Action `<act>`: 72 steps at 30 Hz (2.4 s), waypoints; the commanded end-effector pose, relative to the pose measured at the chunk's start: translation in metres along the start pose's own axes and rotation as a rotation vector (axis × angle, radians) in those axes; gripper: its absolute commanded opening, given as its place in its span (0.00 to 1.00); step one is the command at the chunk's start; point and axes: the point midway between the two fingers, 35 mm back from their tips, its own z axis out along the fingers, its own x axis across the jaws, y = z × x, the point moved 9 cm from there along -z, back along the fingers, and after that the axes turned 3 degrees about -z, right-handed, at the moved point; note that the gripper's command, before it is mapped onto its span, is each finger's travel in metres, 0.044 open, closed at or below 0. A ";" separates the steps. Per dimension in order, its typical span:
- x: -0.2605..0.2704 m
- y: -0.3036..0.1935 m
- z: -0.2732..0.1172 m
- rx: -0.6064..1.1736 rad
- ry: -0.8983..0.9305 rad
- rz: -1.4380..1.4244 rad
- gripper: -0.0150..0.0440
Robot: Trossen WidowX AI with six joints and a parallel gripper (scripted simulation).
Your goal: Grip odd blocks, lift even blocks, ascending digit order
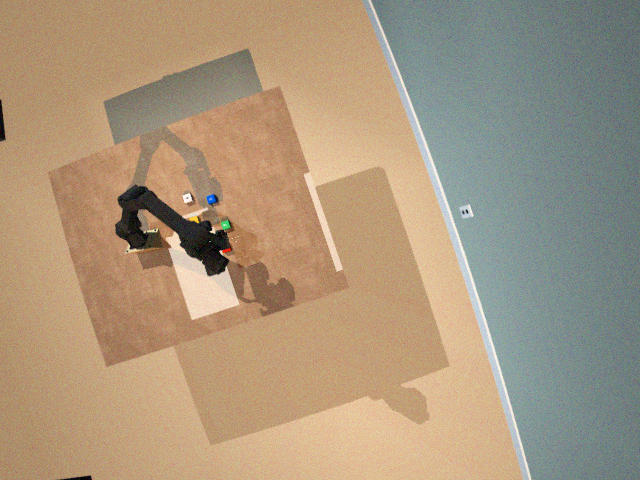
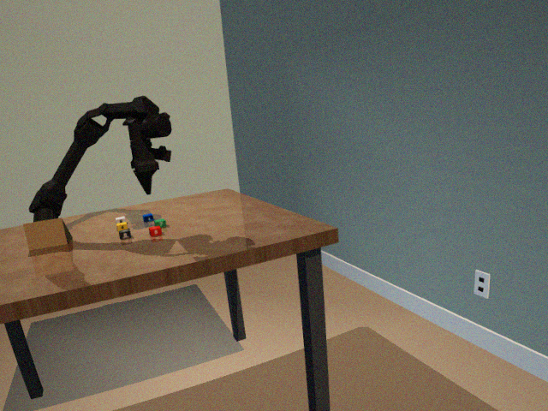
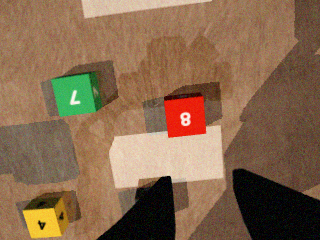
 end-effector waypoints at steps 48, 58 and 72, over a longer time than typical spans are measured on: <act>0.244 -0.069 0.082 0.005 0.010 0.000 0.93; 0.244 -0.068 0.098 0.005 0.010 0.000 0.93; 0.245 -0.069 0.114 0.004 0.013 -0.001 0.84</act>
